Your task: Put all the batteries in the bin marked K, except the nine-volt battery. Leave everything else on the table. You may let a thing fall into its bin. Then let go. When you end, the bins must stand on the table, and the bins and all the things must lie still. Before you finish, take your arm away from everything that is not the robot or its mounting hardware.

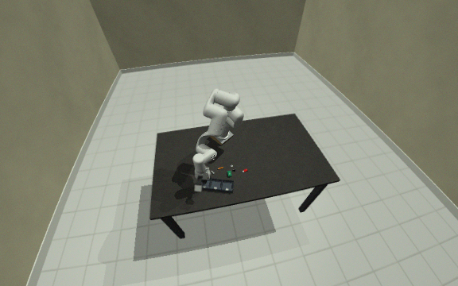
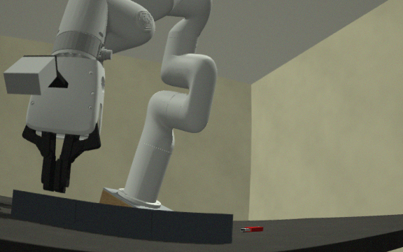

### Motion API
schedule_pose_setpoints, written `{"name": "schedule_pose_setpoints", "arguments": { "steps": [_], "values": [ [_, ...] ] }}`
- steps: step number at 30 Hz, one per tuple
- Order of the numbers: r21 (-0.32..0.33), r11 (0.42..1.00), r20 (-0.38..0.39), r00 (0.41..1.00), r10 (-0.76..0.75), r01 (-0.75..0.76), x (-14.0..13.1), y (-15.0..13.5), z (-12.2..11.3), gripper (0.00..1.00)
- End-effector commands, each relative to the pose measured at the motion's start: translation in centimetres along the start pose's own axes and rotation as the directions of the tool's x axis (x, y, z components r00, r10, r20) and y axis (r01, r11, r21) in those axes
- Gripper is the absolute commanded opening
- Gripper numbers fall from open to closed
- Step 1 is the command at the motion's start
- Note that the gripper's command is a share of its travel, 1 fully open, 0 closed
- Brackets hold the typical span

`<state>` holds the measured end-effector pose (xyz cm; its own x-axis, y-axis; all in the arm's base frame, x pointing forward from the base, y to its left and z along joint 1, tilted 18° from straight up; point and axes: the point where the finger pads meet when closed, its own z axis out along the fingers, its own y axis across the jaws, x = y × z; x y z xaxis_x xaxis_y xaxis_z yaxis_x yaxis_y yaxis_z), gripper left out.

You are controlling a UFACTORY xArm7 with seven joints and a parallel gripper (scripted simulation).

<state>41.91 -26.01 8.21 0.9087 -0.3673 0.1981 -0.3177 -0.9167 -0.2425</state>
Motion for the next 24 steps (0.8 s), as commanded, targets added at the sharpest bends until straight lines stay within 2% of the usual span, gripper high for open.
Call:
{"name": "schedule_pose_setpoints", "arguments": {
  "steps": [1, 5, 12, 24],
  "values": [
    [-0.002, 1.0, -0.004, 1.0, 0.0, 0.0, 0.1, 0.1, -0.7, 0.07],
    [-0.002, 1.0, -0.004, 1.0, 0.0, 0.0, 0.1, 0.1, -2.3, 0.07],
    [-0.002, 1.0, -0.004, 1.0, 0.0, 0.0, 0.1, 0.1, -2.4, 0.07],
    [-0.002, 1.0, -0.004, 1.0, 0.0, 0.0, 0.4, -4.9, -2.4, 0.07]
  ]
}}
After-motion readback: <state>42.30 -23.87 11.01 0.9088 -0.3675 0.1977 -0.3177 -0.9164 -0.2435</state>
